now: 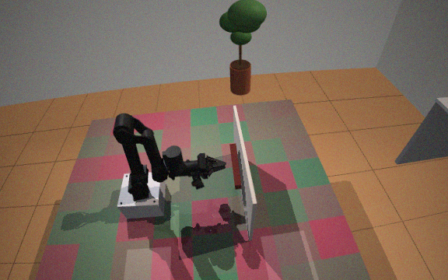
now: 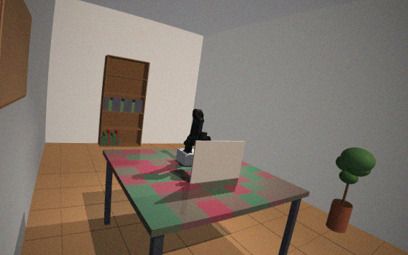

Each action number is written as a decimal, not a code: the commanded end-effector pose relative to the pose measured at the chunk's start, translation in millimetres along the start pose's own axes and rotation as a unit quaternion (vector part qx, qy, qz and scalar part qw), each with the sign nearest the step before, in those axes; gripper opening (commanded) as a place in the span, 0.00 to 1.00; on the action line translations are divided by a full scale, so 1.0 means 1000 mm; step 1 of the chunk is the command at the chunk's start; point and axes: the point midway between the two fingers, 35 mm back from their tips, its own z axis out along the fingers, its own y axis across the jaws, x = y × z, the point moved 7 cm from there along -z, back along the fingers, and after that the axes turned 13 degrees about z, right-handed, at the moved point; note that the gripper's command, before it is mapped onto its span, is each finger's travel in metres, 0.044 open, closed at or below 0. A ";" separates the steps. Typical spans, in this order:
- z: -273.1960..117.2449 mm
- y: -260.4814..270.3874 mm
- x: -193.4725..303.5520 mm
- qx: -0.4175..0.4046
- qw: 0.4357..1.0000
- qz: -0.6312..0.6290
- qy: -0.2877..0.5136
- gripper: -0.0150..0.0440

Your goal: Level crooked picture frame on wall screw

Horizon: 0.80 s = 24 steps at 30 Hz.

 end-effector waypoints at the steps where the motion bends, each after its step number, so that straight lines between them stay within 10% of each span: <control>1: 0.002 0.000 0.001 -0.001 1.000 0.003 0.004 0.69; 24: 0.034 0.000 0.001 -0.009 1.000 0.003 0.010 0.69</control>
